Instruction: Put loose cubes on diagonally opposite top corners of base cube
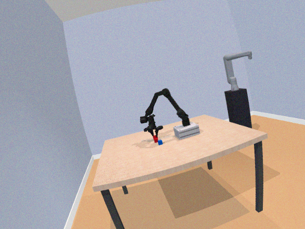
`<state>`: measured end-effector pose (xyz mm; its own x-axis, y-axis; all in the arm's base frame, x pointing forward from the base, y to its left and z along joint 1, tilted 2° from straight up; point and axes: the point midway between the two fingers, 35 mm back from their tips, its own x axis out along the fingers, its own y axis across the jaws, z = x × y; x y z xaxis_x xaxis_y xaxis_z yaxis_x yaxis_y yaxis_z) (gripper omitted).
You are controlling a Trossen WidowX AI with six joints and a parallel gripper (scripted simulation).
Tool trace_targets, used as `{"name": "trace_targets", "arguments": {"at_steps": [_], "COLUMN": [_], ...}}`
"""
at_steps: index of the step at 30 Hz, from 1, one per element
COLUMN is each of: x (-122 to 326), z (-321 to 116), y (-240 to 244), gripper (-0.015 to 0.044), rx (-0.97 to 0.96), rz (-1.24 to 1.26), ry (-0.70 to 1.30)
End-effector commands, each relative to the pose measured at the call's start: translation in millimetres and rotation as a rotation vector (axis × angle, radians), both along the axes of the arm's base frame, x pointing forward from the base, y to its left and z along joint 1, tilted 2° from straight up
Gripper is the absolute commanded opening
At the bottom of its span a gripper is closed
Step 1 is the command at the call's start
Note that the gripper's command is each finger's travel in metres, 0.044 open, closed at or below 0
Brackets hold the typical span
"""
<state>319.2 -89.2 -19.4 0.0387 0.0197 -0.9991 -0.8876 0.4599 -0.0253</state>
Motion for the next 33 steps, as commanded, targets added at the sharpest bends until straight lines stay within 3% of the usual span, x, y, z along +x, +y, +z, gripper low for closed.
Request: {"name": "trace_targets", "arguments": {"at_steps": [1,33], "x": [3.2,-2.4], "z": [12.2,105.6], "y": [-0.8,-2.7], "gripper": [0.0105,0.0105], "rx": [0.002,0.001], "rz": [-0.003,-0.003], "ry": [-0.009,-0.009]}}
